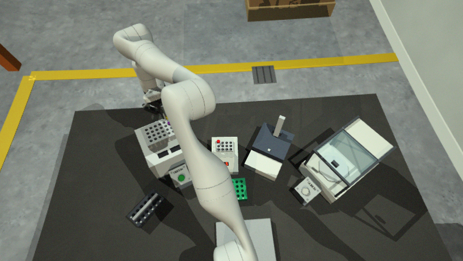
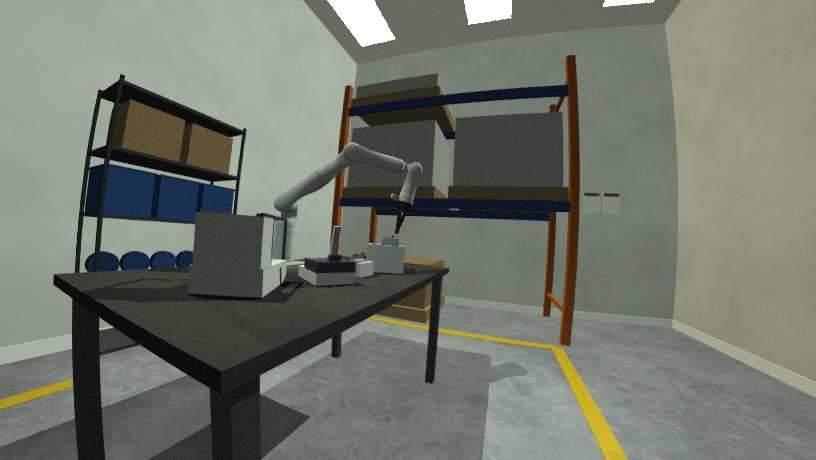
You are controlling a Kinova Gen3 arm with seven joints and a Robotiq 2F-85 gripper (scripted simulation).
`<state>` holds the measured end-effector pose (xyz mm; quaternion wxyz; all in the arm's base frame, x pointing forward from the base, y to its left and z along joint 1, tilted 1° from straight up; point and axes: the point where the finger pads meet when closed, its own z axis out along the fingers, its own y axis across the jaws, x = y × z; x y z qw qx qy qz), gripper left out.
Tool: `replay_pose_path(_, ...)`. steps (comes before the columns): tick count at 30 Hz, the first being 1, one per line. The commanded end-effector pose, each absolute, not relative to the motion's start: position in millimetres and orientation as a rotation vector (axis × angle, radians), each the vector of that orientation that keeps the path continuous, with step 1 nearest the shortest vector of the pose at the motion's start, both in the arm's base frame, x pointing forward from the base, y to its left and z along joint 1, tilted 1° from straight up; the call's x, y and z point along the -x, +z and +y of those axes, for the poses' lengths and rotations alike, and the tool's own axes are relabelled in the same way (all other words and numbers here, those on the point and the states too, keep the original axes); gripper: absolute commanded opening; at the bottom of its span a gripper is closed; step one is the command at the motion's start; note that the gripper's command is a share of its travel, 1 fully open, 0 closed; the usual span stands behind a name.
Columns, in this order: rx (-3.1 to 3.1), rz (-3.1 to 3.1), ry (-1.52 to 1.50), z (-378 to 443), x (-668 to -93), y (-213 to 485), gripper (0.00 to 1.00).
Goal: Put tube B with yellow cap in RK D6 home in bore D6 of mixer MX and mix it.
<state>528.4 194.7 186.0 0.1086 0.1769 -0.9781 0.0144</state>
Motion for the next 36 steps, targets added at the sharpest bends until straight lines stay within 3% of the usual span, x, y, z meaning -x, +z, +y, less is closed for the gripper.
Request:
replay_pose_path(1, -0.521, -2.879, 0.042, 194.9, -528.7, 186.9, 0.10)
replay_pose_path(36, -0.521, -2.879, 0.042, 194.9, -528.6, 178.9, 0.10)
